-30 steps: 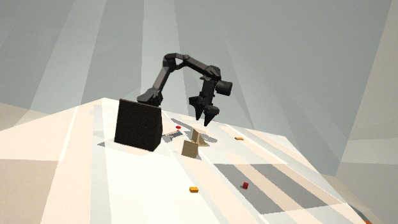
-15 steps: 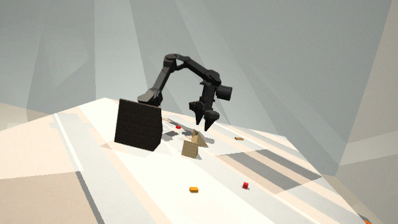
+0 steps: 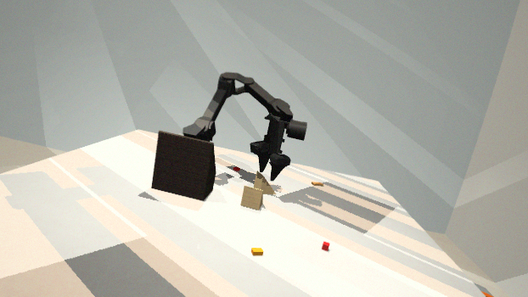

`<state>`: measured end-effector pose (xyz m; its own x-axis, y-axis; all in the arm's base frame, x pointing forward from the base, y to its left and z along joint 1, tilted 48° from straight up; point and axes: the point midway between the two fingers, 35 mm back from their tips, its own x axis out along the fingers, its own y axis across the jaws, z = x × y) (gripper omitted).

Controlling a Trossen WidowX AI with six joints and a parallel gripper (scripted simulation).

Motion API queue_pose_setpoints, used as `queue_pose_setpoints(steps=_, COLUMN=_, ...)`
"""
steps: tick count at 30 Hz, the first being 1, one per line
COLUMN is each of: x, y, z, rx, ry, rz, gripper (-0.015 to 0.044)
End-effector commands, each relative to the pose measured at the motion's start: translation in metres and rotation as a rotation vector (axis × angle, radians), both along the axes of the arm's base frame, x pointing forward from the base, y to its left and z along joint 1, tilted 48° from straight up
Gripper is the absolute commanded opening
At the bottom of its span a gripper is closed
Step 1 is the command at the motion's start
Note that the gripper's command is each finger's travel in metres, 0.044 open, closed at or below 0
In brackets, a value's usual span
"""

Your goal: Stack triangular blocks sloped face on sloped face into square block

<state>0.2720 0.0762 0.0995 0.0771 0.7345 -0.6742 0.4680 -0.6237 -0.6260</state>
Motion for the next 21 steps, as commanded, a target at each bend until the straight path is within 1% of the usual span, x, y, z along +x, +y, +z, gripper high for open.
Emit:
queue_pose_setpoints(steps=1, x=0.000, y=0.004, z=-0.006, rx=0.005, ry=0.011, rz=-0.004, gripper=0.0440)
queue_pose_setpoints(steps=21, x=0.001, y=0.027, z=-0.027, rx=0.012, ry=0.010, rz=-0.004, gripper=0.0440)
